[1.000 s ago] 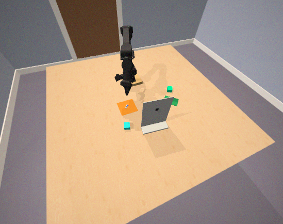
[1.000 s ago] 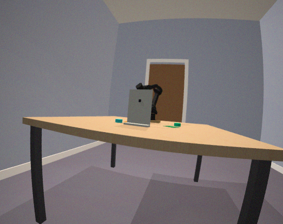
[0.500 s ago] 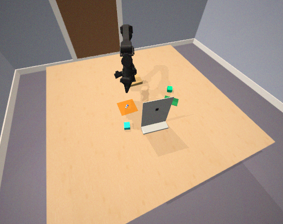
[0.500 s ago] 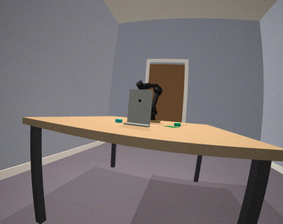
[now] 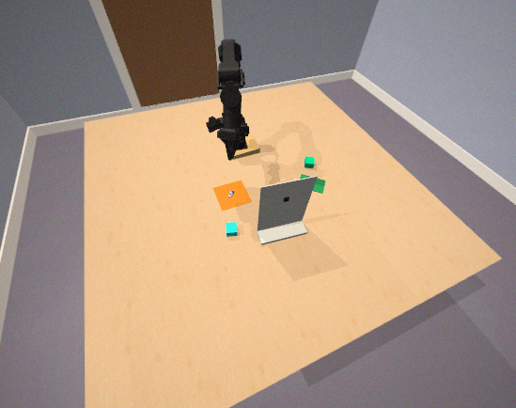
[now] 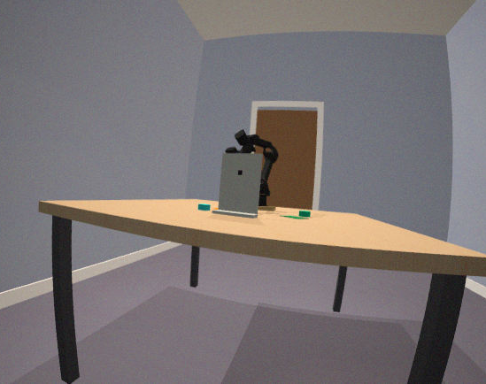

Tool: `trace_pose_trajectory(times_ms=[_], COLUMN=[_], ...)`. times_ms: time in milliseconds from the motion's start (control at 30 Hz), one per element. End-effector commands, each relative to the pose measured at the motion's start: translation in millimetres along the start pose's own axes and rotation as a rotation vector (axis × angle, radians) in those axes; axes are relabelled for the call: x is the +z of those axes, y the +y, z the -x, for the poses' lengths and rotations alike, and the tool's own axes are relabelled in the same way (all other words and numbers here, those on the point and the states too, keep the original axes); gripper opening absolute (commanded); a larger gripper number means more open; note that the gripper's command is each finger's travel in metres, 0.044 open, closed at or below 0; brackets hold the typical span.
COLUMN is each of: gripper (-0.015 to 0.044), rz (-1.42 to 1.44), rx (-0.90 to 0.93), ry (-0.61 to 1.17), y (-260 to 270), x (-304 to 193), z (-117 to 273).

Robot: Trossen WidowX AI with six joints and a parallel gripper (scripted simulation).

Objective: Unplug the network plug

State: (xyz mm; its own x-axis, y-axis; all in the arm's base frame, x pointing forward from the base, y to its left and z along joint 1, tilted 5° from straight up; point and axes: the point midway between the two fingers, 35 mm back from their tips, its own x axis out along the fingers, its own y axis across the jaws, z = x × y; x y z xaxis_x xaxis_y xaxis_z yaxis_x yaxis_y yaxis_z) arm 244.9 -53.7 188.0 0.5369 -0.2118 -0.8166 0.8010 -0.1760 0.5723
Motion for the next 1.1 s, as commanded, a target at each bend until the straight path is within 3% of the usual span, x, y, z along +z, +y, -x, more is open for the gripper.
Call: trace_pose_trajectory(times_ms=[0,500,867,1067], gripper=[0.0156,0.0156,0.044,0.044], rz=[-0.003,-0.008,-0.008,-0.008], rx=[-0.001,0.006,0.006,0.006], ry=[-0.005,-0.006,-0.006,-0.006], y=[7.7,26.0,26.0,26.0], x=[0.1,0.8,0.8,0.8], z=[8.9,43.2,43.2,43.2])
